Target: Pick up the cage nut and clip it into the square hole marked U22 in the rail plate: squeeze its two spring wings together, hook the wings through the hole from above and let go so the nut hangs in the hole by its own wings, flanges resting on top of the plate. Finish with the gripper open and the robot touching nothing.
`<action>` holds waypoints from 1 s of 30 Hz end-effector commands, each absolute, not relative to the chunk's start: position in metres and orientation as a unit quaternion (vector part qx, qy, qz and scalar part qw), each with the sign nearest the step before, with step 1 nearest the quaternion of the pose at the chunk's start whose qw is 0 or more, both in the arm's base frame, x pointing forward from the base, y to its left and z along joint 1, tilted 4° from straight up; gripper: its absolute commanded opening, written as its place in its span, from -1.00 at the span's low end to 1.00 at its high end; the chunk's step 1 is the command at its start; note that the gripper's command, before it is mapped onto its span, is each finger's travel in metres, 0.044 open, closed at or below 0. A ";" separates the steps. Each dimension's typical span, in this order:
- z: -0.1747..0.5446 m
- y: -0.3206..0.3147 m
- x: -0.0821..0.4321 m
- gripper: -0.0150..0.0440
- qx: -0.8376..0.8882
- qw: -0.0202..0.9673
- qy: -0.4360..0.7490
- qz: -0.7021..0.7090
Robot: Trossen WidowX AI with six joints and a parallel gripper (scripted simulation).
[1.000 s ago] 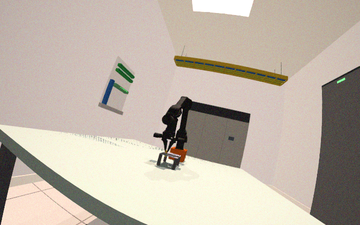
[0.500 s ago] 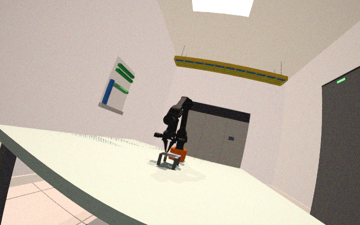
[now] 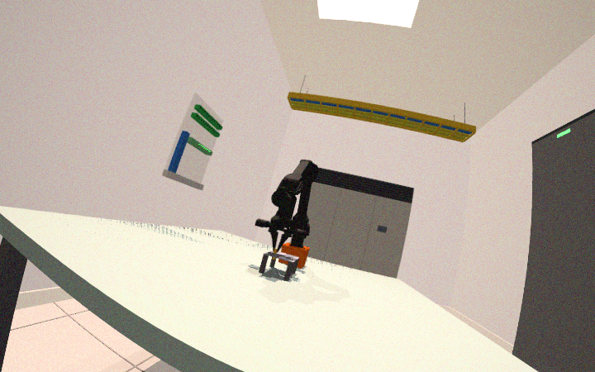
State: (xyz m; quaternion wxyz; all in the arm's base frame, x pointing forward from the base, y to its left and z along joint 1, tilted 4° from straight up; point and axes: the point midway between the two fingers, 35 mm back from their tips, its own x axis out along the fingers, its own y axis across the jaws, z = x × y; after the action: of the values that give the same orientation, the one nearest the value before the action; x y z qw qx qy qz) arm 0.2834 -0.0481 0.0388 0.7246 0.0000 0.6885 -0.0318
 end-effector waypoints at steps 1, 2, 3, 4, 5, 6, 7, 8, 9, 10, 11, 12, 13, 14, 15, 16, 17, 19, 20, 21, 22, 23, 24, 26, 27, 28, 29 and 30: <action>0.040 -0.048 0.284 -0.40 -0.001 0.727 0.686 -0.035; 0.040 -0.048 0.284 -0.40 -0.001 0.727 0.686 -0.035; 0.040 -0.048 0.284 -0.40 -0.001 0.727 0.686 -0.035; 0.040 -0.048 0.284 -0.40 -0.001 0.727 0.686 -0.035; 0.040 -0.048 0.284 -0.40 -0.001 0.727 0.686 -0.035; 0.040 -0.047 0.284 -0.40 -0.001 0.727 0.686 -0.035; 0.040 -0.047 0.284 -0.40 -0.001 0.727 0.686 -0.035; 0.040 -0.047 0.284 -0.40 -0.001 0.727 0.686 -0.035; 0.040 -0.047 0.284 -0.40 -0.001 0.727 0.686 -0.035; 0.040 -0.047 0.284 -0.40 -0.001 0.727 0.686 -0.035; 0.040 -0.047 0.284 -0.40 -0.001 0.727 0.686 -0.035; 0.040 -0.046 0.284 -0.40 -0.001 0.727 0.686 -0.035; 0.040 -0.046 0.284 -0.40 -0.001 0.727 0.686 -0.035; 0.040 -0.046 0.284 -0.40 -0.001 0.727 0.686 -0.035; 0.040 -0.046 0.284 -0.40 -0.001 0.727 0.686 -0.035; 0.040 -0.046 0.284 -0.40 -0.001 0.727 0.686 -0.035; 0.040 -0.046 0.284 -0.40 -0.001 0.727 0.686 -0.035; 0.040 -0.046 0.284 -0.40 -0.001 0.727 0.686 -0.035; 0.040 -0.046 0.284 -0.40 -0.001 0.727 0.686 -0.035; 0.040 -0.046 0.284 -0.40 -0.001 0.727 0.686 -0.035; 0.040 -0.046 0.284 -0.40 -0.001 0.727 0.686 -0.035; 0.038 -0.045 0.284 -0.31 0.000 0.725 0.688 -0.032; 0.038 -0.045 0.284 -0.22 0.000 0.725 0.688 -0.032; 0.038 -0.045 0.284 -0.04 0.000 0.725 0.688 -0.032; 0.038 -0.045 0.284 0.05 0.000 0.725 0.688 -0.032; 0.038 -0.045 0.284 0.14 0.000 0.725 0.688 -0.032; 0.038 -0.045 0.284 0.23 0.000 0.725 0.688 -0.032; 0.038 -0.045 0.284 0.32 0.000 0.725 0.688 -0.032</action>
State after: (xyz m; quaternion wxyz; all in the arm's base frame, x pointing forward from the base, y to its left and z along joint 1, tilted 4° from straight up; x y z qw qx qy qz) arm 0.2837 -0.0451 0.0383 0.7250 -0.0002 0.6880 -0.0320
